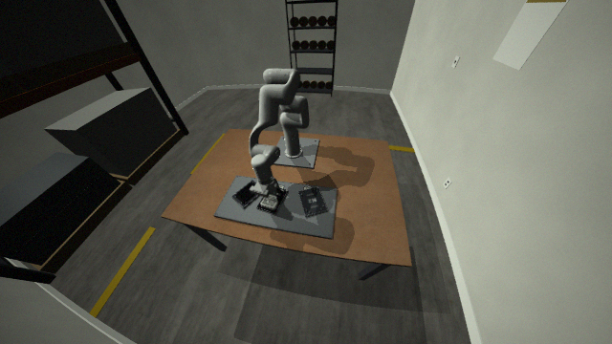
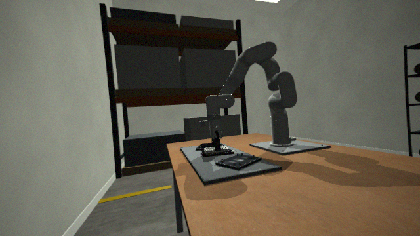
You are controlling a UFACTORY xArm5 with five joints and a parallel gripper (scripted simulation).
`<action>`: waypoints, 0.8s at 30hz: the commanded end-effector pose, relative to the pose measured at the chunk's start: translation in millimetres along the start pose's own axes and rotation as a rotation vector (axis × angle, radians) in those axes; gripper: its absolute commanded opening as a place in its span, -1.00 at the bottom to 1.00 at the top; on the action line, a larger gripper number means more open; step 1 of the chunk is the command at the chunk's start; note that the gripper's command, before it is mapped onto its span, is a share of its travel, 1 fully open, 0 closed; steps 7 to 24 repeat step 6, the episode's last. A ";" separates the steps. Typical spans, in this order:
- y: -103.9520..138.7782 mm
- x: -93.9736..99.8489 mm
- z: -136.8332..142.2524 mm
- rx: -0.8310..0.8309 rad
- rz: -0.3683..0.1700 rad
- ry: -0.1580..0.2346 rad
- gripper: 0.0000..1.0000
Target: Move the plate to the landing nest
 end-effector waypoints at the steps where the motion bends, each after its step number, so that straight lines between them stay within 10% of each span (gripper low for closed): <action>1: -0.9 0.9 0.1 0.000 0.003 0.000 1.00; 24: -0.9 0.9 0.1 0.000 0.003 0.000 1.00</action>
Point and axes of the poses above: the point where the finger pads meet when closed, its own x axis back along the fingers, its own z axis across the jaws, y = z × x, the point moved 7 cm from there along x, back along the fingers, and after that the axes turned 11 degrees about x, right-handed, at the moved point
